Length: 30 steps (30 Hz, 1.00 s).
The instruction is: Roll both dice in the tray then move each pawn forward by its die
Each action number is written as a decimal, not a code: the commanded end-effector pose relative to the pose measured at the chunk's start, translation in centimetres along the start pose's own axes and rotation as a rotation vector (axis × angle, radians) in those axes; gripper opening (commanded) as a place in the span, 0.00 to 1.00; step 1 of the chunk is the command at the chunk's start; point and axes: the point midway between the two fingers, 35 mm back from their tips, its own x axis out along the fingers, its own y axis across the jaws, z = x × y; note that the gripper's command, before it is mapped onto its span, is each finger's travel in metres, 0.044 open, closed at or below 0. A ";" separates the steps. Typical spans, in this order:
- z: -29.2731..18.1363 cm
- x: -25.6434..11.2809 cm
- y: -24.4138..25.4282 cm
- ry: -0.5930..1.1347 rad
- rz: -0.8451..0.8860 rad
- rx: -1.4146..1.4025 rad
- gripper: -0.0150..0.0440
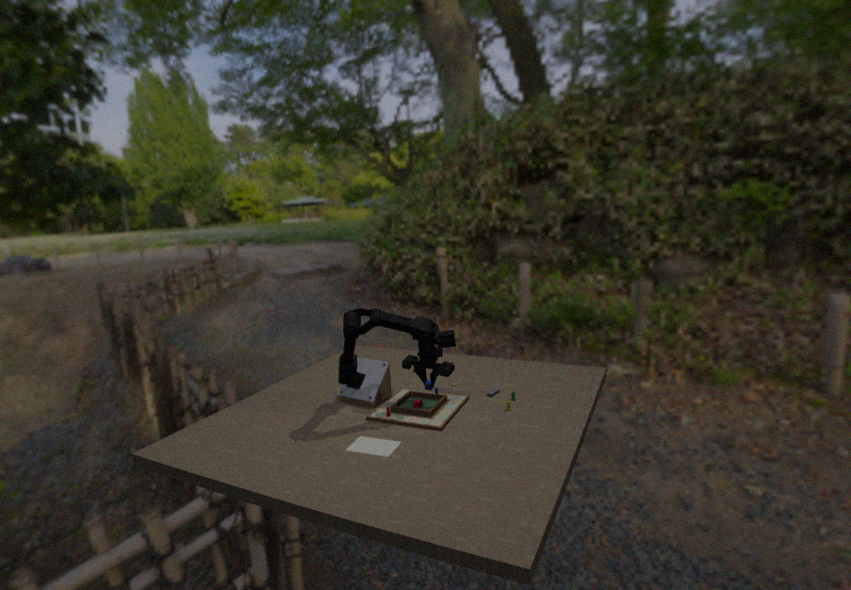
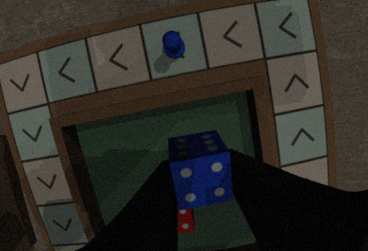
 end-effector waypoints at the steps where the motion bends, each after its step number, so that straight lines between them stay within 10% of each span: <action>1: -0.1 0.0 0.2 -0.149 0.013 -0.002 0.25; 16: 0.1 0.7 0.3 -0.634 -0.063 -0.035 0.25; 30: -2.3 -3.0 6.2 -0.654 -0.070 -0.038 0.25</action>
